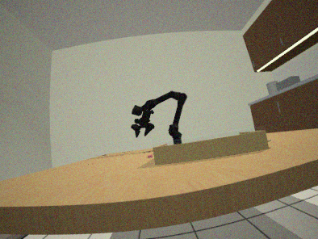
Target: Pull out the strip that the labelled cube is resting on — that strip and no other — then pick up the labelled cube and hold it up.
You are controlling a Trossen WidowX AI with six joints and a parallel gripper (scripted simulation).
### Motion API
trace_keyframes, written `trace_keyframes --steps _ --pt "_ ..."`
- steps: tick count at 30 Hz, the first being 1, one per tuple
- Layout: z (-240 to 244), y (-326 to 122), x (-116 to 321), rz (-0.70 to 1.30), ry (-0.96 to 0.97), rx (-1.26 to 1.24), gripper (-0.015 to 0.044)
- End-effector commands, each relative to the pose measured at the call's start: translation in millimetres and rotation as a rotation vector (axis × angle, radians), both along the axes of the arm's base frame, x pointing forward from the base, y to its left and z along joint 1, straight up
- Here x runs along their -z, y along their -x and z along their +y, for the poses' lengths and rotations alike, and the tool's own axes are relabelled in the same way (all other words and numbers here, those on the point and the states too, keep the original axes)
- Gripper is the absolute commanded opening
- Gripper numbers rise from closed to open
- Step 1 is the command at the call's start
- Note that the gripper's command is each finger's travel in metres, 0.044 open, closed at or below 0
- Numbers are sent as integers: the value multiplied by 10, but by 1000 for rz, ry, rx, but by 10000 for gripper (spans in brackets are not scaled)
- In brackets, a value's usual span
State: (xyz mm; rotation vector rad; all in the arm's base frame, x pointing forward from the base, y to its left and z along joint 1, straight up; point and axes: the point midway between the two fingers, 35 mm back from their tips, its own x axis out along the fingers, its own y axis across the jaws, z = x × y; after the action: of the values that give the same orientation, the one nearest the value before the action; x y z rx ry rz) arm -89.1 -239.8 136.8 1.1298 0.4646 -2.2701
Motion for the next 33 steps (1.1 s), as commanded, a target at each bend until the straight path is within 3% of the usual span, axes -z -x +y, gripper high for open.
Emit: trace_keyframes --steps 1,8,14,24,30,33 --pt "-167 -484 -59 3 12 -257 400" --pt "-249 -1533 -164 -35 72 -752 400" --pt "36 -2456 -291 -69 134 -1197 400" --pt "1137 -3586 -584 -139 270 -1906 400" --pt "2028 -3917 -747 -202 378 -2316 400" --pt "2248 -3951 -785 -220 408 -2409 400"
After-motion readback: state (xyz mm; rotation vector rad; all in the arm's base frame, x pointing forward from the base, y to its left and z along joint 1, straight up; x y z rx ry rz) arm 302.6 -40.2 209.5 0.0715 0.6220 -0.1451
